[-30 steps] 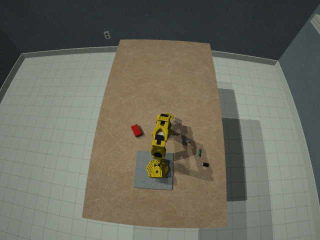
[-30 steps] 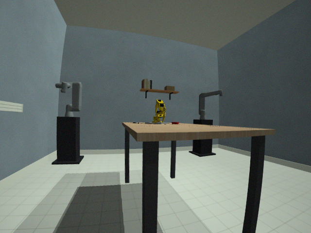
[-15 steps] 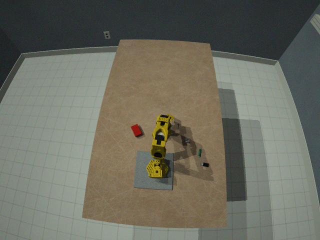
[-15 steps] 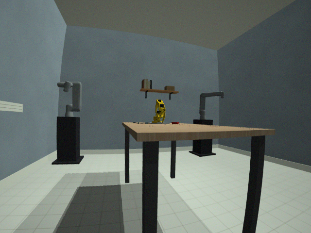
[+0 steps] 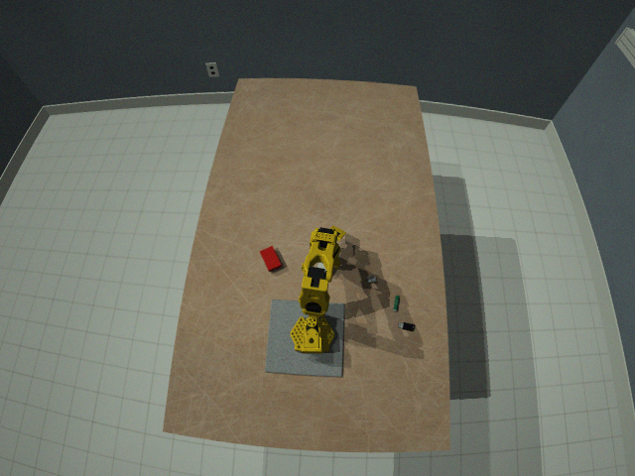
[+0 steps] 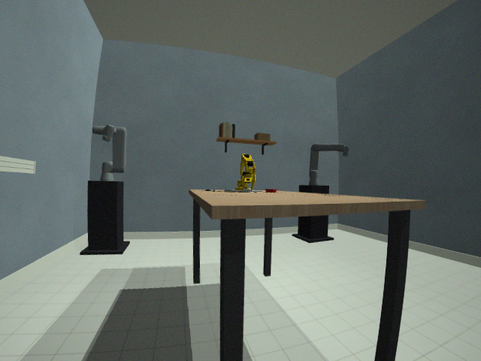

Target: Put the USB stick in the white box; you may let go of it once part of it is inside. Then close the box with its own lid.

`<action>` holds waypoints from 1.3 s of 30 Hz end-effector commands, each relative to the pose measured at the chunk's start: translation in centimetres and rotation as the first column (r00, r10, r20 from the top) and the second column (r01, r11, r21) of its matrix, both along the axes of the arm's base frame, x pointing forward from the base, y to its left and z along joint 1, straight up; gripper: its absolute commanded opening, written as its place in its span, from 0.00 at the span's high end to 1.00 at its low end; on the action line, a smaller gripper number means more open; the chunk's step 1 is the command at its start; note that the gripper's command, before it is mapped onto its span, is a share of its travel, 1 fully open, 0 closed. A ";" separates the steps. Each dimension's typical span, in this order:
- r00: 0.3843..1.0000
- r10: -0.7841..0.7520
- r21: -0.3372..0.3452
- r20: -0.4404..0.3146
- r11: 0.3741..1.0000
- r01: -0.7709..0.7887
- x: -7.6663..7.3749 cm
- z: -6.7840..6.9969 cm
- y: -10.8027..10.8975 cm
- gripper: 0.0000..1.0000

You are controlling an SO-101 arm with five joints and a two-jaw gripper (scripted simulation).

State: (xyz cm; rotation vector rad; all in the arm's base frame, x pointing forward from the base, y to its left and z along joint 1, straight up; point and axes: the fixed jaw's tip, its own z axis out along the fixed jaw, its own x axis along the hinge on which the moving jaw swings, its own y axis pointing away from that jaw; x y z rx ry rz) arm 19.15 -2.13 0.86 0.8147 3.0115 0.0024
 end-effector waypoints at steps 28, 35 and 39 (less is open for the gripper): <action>1.000 -0.008 0.003 -0.014 1.000 0.008 -0.2 -0.1 0.1 0.74; 1.000 -0.008 0.003 -0.014 1.000 0.008 -0.2 -0.1 0.1 0.76; 1.000 -0.008 0.003 -0.014 1.000 0.008 -0.2 -0.1 0.1 0.77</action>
